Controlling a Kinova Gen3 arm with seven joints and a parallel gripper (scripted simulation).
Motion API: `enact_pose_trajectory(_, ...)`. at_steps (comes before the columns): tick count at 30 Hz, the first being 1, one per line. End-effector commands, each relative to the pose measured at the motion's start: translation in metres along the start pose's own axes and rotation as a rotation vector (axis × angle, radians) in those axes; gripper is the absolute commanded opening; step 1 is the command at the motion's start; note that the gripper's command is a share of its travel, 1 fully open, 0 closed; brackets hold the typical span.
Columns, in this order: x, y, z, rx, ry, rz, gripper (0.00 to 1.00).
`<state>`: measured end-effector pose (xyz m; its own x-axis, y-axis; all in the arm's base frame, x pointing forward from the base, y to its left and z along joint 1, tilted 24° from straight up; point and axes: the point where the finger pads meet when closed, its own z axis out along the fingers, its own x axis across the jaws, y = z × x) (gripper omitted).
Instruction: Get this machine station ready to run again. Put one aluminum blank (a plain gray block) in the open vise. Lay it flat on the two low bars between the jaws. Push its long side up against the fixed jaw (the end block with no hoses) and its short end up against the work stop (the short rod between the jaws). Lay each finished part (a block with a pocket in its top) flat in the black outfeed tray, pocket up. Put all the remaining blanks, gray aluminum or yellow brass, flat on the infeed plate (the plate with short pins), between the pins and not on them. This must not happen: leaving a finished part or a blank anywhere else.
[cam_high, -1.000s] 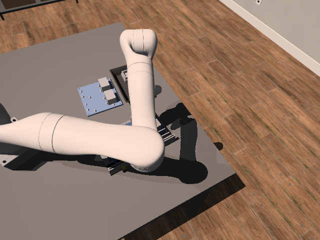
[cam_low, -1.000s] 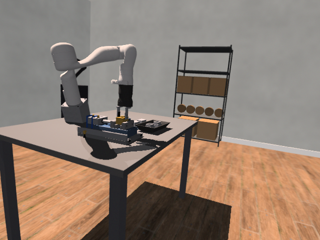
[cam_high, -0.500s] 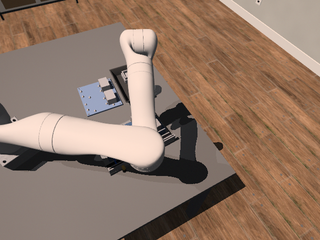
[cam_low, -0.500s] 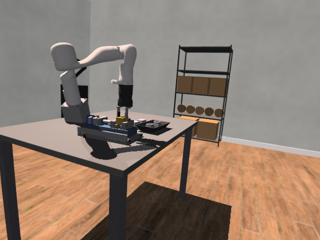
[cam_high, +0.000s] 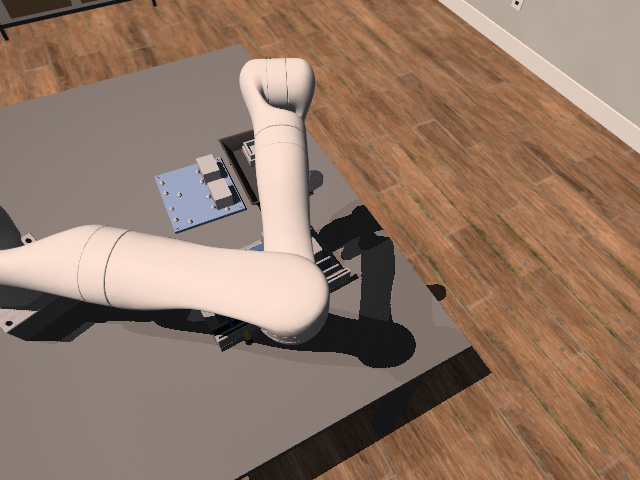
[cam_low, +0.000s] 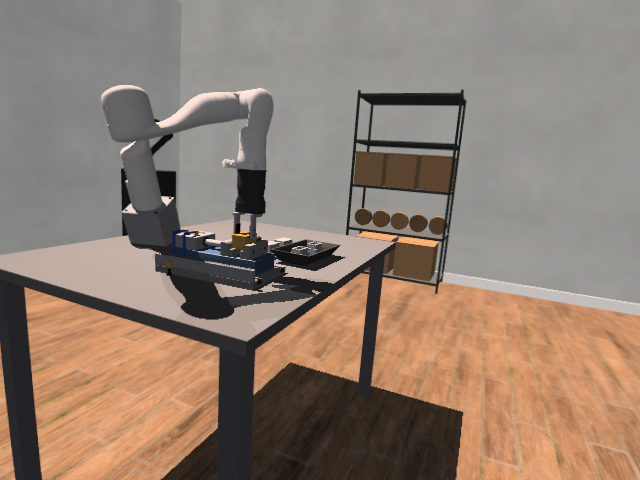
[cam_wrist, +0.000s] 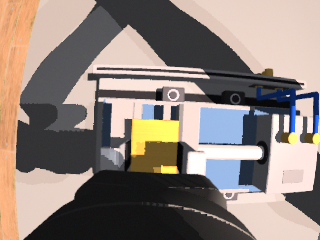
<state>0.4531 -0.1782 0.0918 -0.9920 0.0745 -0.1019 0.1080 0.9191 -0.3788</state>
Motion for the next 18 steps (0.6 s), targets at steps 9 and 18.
enact_pose_trajectory(9, -0.0014, -0.0014, 0.0007, 0.002, -0.006, -0.003, 0.0)
enact_pose_trajectory(18, -0.0014, -0.0014, -0.0059, 0.002, -0.006, -0.003, 0.0)
